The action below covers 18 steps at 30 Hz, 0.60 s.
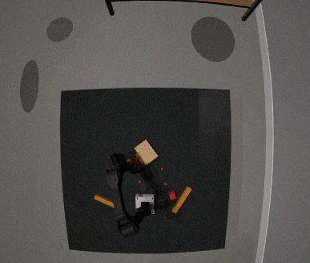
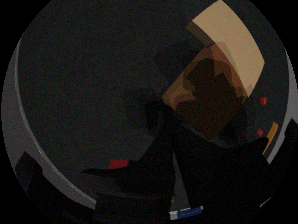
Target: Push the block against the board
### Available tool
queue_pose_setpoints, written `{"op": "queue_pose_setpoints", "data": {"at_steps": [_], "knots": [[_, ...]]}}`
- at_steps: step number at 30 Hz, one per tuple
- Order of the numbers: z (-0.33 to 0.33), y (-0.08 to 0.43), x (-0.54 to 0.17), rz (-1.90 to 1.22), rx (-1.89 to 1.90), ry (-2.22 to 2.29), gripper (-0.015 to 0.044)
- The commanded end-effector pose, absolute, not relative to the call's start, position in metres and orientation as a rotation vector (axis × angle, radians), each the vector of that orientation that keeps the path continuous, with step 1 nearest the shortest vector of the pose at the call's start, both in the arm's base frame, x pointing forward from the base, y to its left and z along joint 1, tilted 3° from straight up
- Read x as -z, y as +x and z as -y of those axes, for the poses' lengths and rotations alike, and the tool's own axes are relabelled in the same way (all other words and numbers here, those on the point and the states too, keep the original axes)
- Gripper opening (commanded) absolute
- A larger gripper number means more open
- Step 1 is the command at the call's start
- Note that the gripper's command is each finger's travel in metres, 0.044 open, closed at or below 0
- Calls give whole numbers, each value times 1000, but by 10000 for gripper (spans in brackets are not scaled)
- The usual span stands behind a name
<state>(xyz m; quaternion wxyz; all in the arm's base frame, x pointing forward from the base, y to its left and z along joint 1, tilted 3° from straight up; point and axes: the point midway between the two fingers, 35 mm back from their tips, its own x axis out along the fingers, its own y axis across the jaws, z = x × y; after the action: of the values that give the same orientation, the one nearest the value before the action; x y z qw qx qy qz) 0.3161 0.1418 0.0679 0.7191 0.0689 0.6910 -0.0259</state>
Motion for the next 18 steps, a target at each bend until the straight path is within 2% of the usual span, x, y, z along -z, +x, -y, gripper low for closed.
{"op": "queue_pose_setpoints", "data": {"at_steps": [1, 18], "knots": [[-138, 328, -68, -1529, -67, 22, 0], [-119, 369, -68, -1461, -511, -450, 0]]}}
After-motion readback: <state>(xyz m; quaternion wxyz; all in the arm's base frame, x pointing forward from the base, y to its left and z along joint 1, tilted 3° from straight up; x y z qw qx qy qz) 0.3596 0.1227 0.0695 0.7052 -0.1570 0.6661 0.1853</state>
